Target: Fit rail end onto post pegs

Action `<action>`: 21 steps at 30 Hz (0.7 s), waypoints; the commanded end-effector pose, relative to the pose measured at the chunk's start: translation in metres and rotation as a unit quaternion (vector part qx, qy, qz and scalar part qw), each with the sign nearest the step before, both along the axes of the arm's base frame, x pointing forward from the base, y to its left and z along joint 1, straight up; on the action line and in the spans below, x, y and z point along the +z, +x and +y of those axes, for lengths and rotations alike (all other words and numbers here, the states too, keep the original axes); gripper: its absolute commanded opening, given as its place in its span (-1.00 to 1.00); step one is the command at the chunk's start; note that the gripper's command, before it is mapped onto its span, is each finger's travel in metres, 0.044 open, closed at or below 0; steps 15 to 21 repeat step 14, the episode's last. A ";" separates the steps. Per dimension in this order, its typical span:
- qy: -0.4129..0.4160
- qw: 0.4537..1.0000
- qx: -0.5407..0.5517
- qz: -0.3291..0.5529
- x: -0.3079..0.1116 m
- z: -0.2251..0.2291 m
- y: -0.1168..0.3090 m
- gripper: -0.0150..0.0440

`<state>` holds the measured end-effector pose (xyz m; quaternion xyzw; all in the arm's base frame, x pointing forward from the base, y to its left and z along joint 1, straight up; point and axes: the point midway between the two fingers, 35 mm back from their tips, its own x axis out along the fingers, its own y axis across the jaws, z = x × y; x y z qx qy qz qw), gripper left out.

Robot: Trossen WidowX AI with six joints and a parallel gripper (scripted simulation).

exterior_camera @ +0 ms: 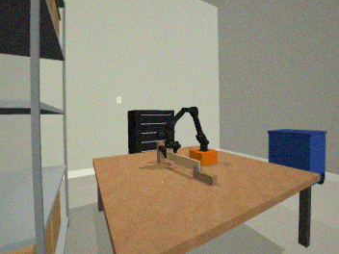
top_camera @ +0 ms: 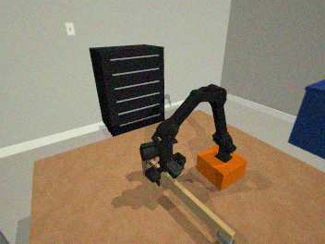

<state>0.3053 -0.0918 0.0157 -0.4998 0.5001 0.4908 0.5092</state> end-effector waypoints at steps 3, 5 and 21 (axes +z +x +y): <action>-0.003 1.000 0.003 -0.006 0.024 0.025 0.001 1.00; -0.003 1.000 0.003 -0.006 0.024 0.025 0.001 1.00; -0.003 1.000 0.003 -0.006 0.024 0.025 0.001 1.00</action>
